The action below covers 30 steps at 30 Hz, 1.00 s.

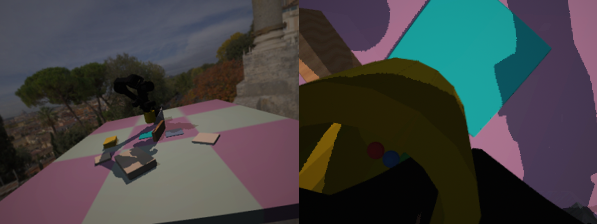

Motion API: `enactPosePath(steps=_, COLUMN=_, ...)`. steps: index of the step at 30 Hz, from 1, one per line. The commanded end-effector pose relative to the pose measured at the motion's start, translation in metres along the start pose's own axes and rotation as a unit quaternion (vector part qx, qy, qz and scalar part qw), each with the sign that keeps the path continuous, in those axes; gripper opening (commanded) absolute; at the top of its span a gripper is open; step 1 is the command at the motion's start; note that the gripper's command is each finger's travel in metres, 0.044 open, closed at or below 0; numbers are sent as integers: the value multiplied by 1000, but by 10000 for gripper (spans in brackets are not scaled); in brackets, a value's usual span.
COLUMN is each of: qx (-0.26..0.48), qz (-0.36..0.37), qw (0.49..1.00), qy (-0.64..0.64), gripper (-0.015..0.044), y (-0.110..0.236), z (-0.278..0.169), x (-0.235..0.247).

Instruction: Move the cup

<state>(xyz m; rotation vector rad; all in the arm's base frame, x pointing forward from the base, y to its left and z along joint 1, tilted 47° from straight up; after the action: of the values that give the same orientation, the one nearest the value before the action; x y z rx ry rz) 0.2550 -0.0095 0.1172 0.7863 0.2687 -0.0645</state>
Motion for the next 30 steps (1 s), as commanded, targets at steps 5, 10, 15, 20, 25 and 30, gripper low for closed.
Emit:
enactPosePath(steps=5, qx=-3, qz=2, qw=1000, qy=1, gripper=0, y=2, z=16, x=-13)
enactPosePath(steps=10, qx=-3, qz=2, qw=1000, qy=1, gripper=0, y=2, z=25, x=-19)
enactPosePath(steps=15, qx=-4, qz=2, qw=1000, qy=1, gripper=0, y=3, z=33, x=-26)
enactPosePath(steps=20, qx=-4, qz=2, qw=1000, qy=1, gripper=0, y=2, z=35, x=-28)
enactPosePath(steps=25, qx=-4, qz=2, qw=1000, qy=1, gripper=0, y=-3, z=35, x=-27)
enactPosePath(steps=30, qx=-3, qz=2, qw=1000, qy=1, gripper=0, y=-9, z=35, x=-27)
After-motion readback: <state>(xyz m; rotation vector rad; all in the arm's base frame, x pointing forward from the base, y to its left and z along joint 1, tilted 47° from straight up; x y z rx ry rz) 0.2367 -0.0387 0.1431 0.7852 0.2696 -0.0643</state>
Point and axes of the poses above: the point midway between the two fingers, 35 mm back from their tips, its own y axis back along the fingers, its own x axis across the jaws, z = x × y, the point moved 3 cm from there along y, back along the fingers, and after that the axes turned 9 degrees about -y, right-handed, at the moved point
